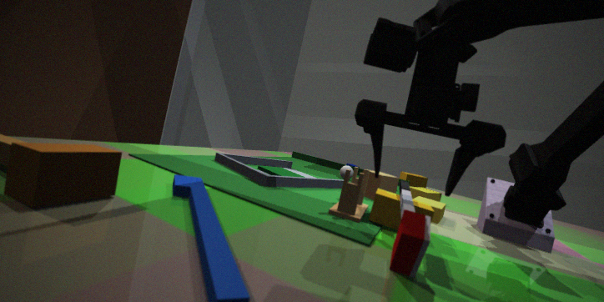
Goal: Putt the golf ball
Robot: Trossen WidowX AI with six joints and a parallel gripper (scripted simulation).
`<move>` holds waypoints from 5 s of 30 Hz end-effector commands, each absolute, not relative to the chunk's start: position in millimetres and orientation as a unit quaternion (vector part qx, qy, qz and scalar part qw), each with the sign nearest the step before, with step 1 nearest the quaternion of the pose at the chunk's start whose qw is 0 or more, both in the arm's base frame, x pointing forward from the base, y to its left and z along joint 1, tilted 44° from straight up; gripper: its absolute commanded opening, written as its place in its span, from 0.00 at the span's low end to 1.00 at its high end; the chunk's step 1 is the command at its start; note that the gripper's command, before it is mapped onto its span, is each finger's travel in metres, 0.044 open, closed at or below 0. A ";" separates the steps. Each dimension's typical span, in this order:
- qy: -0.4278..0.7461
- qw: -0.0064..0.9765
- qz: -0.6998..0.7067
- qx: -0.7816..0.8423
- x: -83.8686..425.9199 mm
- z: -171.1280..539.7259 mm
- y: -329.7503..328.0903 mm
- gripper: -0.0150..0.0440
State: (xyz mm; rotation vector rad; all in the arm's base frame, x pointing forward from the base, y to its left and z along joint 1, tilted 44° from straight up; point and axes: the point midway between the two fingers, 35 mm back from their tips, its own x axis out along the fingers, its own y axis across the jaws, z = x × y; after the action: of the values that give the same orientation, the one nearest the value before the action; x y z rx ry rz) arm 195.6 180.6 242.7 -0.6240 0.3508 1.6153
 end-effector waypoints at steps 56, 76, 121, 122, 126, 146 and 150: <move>0.149 0.633 0.711 -0.268 192.4 201.2 223.4 0.25; 0.156 0.629 0.710 -0.274 198.9 246.3 174.2 0.25; 0.469 0.735 0.490 -0.007 338.1 158.8 31.8 0.25; 0.476 0.735 0.483 0.002 340.6 155.0 26.9 0.25; 0.503 0.735 0.453 0.034 349.6 139.0 7.4 0.25; 0.618 0.700 0.306 0.185 363.8 43.8 -92.7 0.25; 0.635 0.687 0.279 0.216 361.1 25.2 -110.5 0.25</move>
State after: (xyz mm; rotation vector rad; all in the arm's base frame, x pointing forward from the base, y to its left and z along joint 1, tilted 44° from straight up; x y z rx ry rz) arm 362.8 -92.7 43.0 0.4212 1.3797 0.6830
